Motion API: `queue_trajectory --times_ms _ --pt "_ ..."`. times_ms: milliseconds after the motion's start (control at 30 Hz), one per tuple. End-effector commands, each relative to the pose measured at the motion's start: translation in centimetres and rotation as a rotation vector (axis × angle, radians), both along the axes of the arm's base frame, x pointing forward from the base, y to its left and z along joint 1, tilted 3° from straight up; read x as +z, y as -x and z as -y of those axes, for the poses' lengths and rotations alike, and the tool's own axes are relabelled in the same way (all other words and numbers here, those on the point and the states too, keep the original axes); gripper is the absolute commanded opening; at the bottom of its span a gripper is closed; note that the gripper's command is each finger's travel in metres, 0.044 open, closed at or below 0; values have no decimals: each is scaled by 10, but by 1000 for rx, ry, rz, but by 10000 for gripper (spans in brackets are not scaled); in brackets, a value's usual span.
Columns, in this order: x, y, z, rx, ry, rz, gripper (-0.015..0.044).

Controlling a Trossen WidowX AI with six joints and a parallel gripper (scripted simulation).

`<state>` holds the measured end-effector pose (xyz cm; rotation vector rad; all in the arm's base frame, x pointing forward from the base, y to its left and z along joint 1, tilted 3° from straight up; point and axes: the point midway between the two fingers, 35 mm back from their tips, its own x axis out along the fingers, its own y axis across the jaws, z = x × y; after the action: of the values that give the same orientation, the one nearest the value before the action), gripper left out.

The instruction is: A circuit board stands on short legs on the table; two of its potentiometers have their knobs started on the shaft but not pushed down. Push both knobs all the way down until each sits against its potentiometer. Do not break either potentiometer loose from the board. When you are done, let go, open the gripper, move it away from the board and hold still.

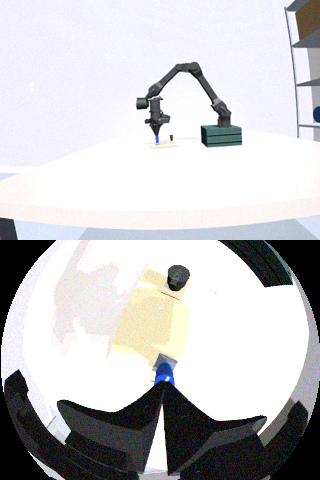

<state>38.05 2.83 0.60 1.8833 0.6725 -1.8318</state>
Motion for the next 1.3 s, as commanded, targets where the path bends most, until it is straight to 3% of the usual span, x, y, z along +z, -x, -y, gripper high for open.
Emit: queue_trajectory --times_ms 0,267,567,833,1033,1267 --pt "5 0 1 -3 2 -3 0" --pt "16 1 1 -3 2 -3 0" --pt "10 4 1 -2 1 -12 236" --pt "34 90 24 -2 3 -14 440" --pt "31 163 34 -3 5 -15 440" --pt "30 172 35 -3 5 -15 440"
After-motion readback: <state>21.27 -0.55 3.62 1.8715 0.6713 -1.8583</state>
